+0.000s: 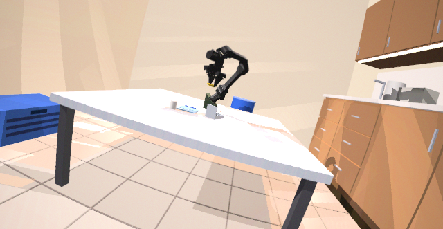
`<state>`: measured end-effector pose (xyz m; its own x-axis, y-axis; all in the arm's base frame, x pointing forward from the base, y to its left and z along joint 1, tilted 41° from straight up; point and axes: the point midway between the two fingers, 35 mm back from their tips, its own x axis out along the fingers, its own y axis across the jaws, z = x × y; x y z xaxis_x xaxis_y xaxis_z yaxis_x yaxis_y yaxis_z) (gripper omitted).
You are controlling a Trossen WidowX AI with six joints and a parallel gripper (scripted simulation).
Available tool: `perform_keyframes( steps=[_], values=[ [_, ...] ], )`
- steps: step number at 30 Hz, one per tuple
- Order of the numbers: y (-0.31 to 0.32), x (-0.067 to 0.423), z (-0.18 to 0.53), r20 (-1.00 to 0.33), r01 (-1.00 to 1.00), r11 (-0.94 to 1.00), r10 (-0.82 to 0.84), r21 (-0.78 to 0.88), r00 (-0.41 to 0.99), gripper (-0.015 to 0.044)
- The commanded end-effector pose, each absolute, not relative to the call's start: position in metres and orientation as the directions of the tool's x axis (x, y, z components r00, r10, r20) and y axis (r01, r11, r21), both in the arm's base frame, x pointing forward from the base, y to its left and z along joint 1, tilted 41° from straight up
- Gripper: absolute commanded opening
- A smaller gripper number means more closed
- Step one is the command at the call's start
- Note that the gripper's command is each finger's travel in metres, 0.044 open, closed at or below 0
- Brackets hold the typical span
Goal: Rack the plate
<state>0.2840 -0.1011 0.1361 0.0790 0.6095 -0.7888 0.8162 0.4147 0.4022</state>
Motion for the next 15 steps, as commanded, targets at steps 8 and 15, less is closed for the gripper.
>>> perform_keyframes(
  steps=[8,15],
  values=[
    [-0.066,0.264,0.162,-0.791,0.972,0.113,0.604,0.206,0.098,0.0000],
    [-0.045,0.250,0.174,-0.791,0.994,-0.084,0.603,0.068,0.105,0.0000]
  ],
)
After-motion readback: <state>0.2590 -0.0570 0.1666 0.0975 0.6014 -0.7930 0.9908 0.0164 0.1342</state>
